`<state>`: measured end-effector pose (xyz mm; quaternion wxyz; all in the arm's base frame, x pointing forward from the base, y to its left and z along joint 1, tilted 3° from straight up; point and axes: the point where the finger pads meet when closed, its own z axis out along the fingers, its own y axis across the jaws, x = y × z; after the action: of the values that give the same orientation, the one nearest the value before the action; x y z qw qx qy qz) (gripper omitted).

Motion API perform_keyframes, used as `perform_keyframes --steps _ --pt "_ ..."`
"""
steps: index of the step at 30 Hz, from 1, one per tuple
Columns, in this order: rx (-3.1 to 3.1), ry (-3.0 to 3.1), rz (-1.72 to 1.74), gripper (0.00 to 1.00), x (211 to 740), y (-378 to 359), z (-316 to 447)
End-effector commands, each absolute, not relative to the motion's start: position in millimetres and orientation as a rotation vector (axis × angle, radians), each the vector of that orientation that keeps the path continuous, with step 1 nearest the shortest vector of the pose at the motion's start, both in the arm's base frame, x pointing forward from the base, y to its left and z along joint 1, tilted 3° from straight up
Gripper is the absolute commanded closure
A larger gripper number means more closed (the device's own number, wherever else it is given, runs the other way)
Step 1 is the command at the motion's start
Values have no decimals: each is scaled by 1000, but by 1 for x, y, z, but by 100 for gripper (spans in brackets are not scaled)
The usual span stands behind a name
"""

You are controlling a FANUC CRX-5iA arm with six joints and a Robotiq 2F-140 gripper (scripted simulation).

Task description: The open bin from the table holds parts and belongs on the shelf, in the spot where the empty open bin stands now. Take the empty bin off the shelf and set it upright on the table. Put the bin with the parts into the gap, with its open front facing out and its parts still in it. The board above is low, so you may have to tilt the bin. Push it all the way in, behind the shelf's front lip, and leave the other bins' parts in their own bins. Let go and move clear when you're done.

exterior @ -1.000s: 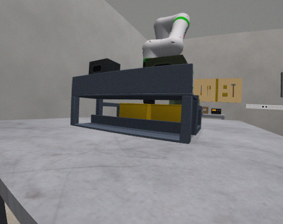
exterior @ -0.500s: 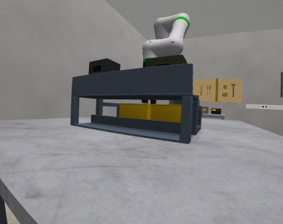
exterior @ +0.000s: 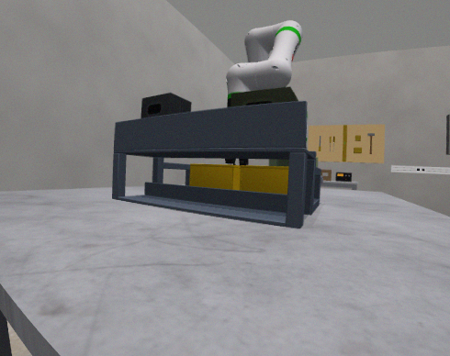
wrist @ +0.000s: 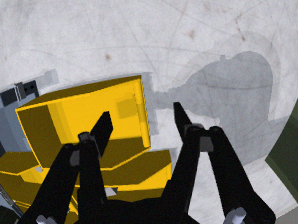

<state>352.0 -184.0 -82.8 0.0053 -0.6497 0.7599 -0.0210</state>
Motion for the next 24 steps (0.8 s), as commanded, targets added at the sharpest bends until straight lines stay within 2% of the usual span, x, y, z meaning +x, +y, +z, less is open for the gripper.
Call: perform_keyframes --steps 1,24 --pt "-2034 2379 -68 38 353 -184 -82" --pt "-2034 2379 -68 38 352 -184 -78"
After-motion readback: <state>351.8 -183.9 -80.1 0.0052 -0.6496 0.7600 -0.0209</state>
